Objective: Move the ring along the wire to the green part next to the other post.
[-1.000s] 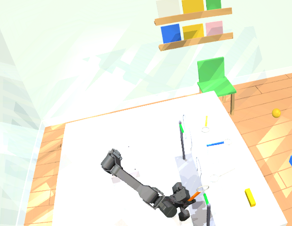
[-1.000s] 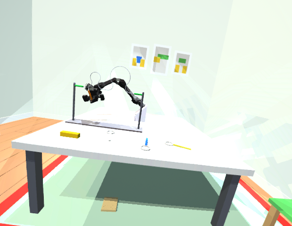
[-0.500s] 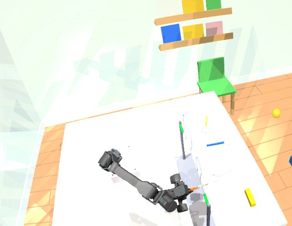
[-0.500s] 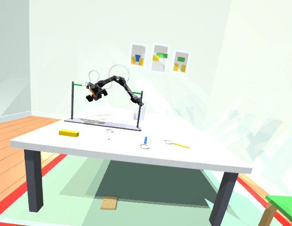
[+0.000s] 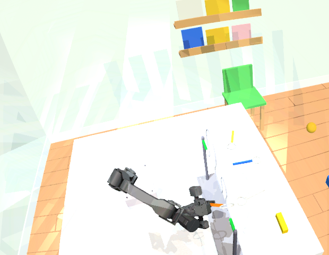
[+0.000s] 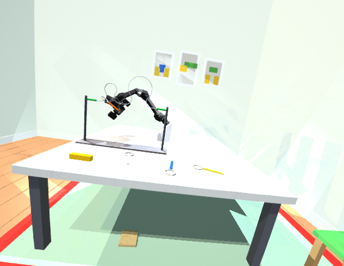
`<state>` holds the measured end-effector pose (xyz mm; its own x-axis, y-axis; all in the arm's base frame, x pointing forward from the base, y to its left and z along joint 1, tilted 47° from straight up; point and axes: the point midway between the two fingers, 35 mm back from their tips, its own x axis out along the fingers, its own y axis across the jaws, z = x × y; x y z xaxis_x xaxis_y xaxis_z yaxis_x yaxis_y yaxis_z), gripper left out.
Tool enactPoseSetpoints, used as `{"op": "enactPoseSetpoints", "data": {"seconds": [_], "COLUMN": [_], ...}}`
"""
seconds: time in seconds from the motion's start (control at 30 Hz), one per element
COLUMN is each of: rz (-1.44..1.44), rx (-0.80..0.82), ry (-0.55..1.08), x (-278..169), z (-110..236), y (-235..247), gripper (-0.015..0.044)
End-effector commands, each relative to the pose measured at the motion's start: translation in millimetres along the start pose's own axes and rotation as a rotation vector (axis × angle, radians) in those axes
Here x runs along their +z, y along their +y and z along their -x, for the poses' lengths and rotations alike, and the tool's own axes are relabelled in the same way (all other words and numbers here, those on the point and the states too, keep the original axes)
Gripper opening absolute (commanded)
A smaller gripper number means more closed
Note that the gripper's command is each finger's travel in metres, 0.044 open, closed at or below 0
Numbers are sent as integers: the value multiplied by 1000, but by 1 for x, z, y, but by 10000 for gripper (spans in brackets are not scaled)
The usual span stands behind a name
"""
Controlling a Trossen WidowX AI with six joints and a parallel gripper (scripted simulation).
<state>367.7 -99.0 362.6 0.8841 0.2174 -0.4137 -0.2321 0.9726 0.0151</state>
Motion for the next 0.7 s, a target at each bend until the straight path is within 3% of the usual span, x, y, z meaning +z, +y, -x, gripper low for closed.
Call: {"op": "enactPoseSetpoints", "data": {"seconds": [0.0,0.67], "rz": [-94,-533], "rx": [56,299], "ry": [1,-3], "x": [-1,23], "z": [0,13], "y": [16,87], "gripper": [-150,-150]}}
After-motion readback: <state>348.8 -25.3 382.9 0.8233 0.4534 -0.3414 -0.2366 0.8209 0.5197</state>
